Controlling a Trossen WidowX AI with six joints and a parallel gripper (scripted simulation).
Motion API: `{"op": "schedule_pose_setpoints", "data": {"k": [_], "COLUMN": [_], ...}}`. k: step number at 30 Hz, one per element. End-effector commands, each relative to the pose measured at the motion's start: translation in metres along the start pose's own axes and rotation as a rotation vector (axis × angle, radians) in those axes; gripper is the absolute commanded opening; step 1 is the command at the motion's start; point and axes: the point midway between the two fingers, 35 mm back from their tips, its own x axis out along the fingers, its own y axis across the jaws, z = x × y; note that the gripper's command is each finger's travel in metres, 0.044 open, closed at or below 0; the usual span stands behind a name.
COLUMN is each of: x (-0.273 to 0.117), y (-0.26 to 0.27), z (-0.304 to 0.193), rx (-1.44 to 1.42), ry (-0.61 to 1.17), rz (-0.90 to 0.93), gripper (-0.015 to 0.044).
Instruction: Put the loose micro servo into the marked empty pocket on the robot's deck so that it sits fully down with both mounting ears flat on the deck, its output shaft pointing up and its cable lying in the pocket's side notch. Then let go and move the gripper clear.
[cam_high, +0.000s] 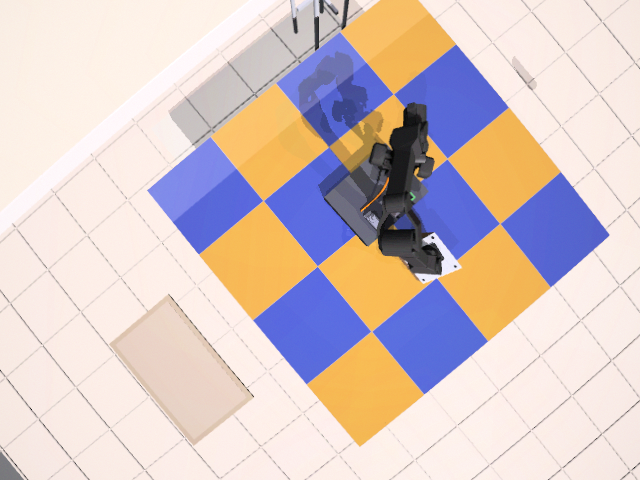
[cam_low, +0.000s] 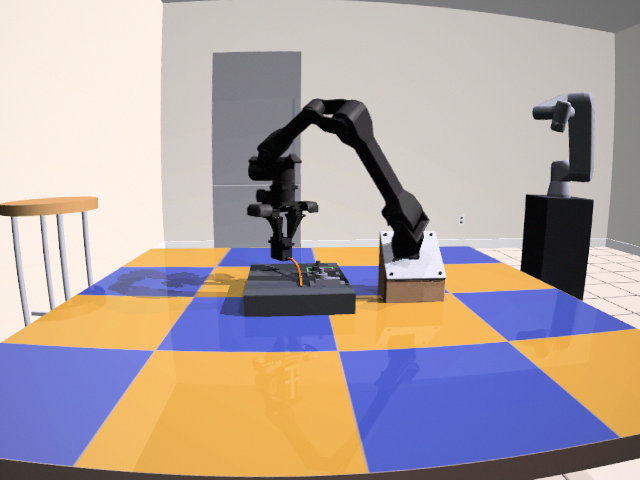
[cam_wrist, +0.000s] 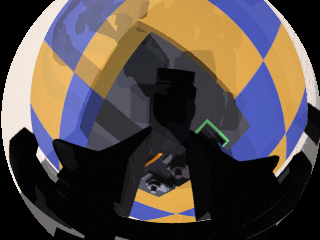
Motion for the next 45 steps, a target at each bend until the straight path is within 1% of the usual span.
{"op": "schedule_pose_setpoints", "data": {"k": [1,25,34,45], "x": [-0.001,-0.001,-0.001,-0.001], "y": [-0.001,-0.001,-0.007,-0.048], "z": [0.001,0.001,-0.003,-0.029], "rx": [-0.129,-0.954,-0.983,-0.981], "ry": [-0.003,-0.002,-0.001,0.001], "rz": [-0.003,-0.004,-0.005,-0.006], "gripper": [0.0000,0.0000,0.0000,0.0000]}}
